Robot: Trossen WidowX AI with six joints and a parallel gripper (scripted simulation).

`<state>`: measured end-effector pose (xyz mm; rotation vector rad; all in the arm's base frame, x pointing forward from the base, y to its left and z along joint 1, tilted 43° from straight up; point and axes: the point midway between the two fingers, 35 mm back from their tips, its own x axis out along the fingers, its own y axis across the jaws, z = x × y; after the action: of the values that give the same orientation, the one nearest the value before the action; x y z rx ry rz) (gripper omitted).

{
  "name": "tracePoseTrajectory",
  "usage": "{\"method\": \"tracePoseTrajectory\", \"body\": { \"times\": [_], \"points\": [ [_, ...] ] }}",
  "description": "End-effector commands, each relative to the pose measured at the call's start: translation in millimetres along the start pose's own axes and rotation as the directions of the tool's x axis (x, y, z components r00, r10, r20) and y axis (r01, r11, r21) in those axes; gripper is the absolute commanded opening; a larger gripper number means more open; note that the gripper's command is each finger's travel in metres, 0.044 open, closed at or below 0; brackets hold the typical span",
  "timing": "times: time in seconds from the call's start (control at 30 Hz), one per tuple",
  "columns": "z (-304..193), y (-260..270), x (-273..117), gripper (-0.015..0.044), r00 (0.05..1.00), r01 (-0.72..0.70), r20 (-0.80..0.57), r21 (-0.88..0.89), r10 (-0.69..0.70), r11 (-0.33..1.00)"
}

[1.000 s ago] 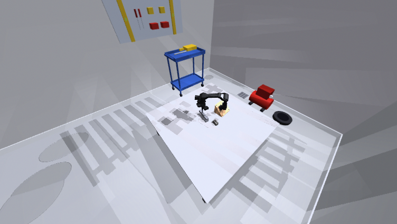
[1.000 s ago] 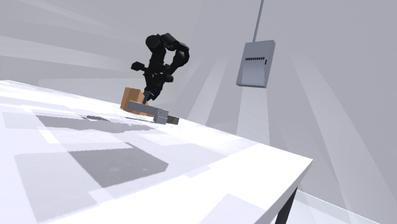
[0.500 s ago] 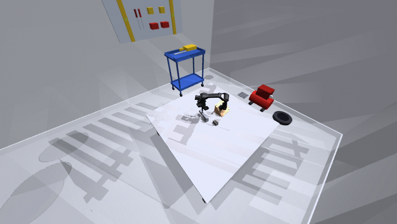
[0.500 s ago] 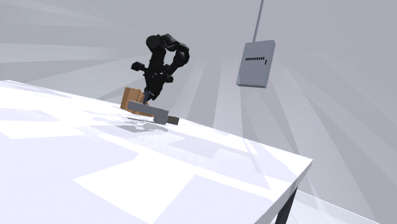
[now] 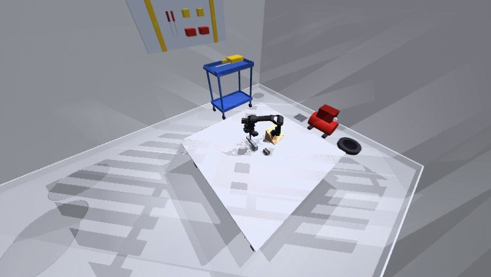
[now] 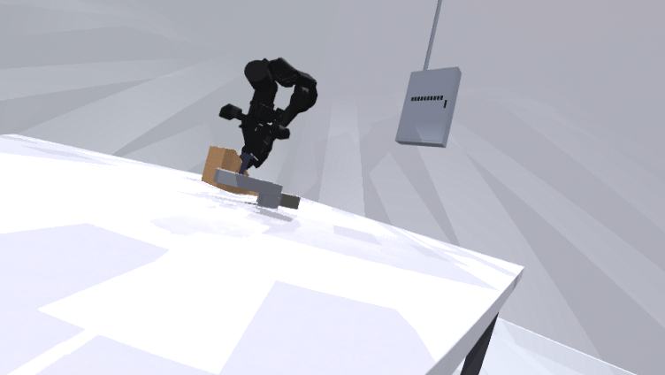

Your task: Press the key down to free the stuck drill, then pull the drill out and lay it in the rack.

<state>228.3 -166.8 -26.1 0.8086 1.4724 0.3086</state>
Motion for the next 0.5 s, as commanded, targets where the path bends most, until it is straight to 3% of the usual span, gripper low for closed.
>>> {"method": "tracePoseTrajectory", "body": {
  "times": [0.0, 0.47],
  "points": [
    [-7.5, 0.1, 17.8, 0.0000, 0.999, -0.016, -0.046, 0.014, 0.016, 1.000],
    [-8.3, 0.4, 24.8, 0.0000, 0.999, -0.016, -0.046, 0.014, 0.017, 1.000]
  ]
}}
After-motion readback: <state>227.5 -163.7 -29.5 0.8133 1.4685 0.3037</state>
